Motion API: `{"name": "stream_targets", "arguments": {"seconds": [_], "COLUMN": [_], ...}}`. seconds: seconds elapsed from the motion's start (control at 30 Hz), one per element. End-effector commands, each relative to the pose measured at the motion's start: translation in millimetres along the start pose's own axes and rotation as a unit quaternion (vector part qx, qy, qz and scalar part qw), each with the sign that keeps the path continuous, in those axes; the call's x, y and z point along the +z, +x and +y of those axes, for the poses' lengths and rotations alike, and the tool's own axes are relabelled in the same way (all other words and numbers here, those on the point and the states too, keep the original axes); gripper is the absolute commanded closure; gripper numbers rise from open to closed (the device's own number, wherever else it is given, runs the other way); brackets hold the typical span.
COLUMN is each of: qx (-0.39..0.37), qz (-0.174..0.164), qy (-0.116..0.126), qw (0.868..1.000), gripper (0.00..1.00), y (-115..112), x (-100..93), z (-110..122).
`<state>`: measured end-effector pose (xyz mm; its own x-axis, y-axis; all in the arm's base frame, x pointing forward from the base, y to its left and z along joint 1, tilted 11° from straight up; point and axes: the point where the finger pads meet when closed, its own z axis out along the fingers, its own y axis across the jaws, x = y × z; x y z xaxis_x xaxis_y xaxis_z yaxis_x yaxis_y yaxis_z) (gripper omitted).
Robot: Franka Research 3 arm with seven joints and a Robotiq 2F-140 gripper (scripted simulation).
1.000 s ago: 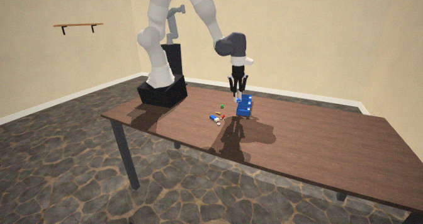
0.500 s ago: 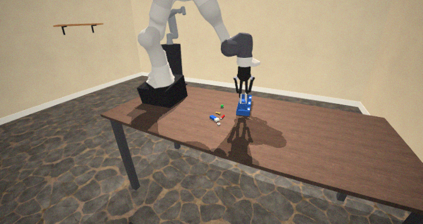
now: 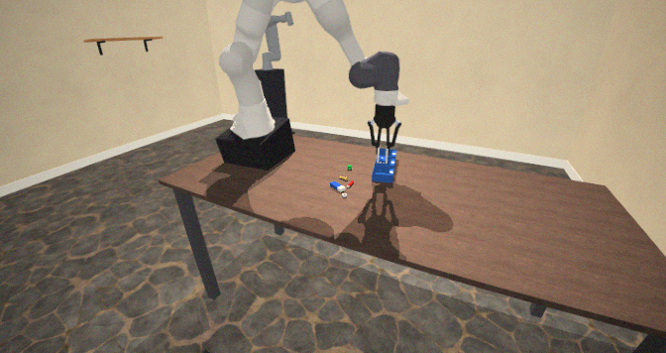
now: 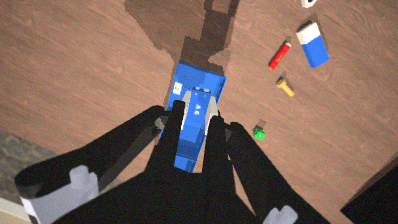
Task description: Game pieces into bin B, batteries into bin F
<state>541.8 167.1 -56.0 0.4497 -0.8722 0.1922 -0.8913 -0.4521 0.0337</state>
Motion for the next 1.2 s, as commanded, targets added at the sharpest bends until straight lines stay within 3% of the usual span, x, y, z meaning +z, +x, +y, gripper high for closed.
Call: {"name": "stream_targets", "arguments": {"seconds": [0.0, 0.57, 1.17], "qx": [0.037, 0.037, 0.037], "qz": [0.002, 0.002, 0.002], "qy": [-0.002, -0.002, -0.002], "qw": [0.999, 0.999, 0.999], "gripper": [0.87, 0.87, 0.87], "y": [1, 1, 1], "x": [0.3, 0.3, 32.3], "z": [0, -1, -1]}}
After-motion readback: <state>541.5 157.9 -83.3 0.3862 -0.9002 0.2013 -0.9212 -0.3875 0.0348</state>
